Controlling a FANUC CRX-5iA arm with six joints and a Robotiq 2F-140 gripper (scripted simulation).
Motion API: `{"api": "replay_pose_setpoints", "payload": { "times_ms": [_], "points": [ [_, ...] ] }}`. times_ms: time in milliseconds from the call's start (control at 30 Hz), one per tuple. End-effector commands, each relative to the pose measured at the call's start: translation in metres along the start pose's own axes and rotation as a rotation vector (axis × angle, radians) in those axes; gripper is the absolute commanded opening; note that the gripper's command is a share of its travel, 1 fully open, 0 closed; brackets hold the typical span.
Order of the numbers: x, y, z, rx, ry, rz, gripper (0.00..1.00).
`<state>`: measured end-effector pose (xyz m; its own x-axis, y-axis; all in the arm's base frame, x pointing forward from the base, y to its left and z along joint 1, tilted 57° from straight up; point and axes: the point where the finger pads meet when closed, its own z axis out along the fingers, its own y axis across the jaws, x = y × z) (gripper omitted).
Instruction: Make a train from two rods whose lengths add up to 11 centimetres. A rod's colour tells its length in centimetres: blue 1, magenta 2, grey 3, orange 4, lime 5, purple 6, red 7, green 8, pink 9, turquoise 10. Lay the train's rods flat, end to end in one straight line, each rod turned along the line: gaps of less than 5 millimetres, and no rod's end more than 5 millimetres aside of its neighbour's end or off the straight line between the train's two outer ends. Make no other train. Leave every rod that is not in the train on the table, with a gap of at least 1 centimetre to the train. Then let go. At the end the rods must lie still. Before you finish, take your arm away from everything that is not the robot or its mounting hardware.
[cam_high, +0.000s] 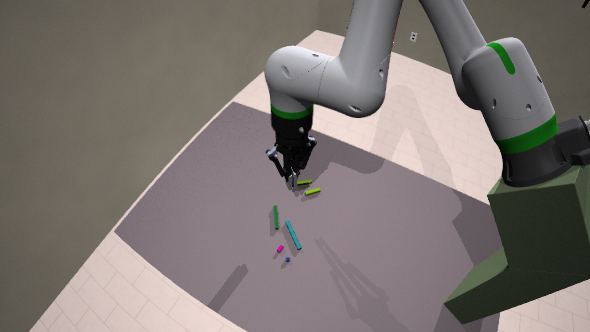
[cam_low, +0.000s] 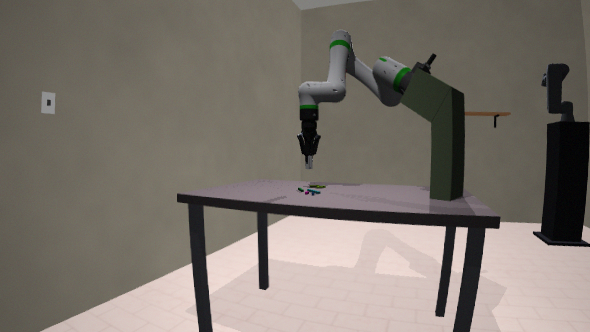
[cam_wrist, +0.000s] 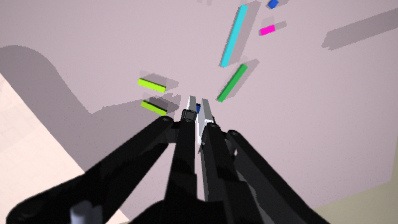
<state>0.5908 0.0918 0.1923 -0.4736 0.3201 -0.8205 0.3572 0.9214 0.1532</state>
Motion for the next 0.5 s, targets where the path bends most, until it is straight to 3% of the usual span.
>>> {"api": "replay_pose_setpoints", "payload": {
  "times_ms": [0, 167, 467],
  "points": [
    [-0.002, -0.003, 0.0, 0.004, -0.002, 0.012, 0.03],
    [-0.017, -0.024, 0.002, 0.037, -0.013, 0.094, 0.03],
    [-0.067, -0.116, 0.0, 0.167, -0.071, 0.429, 0.03]
  ]
}}
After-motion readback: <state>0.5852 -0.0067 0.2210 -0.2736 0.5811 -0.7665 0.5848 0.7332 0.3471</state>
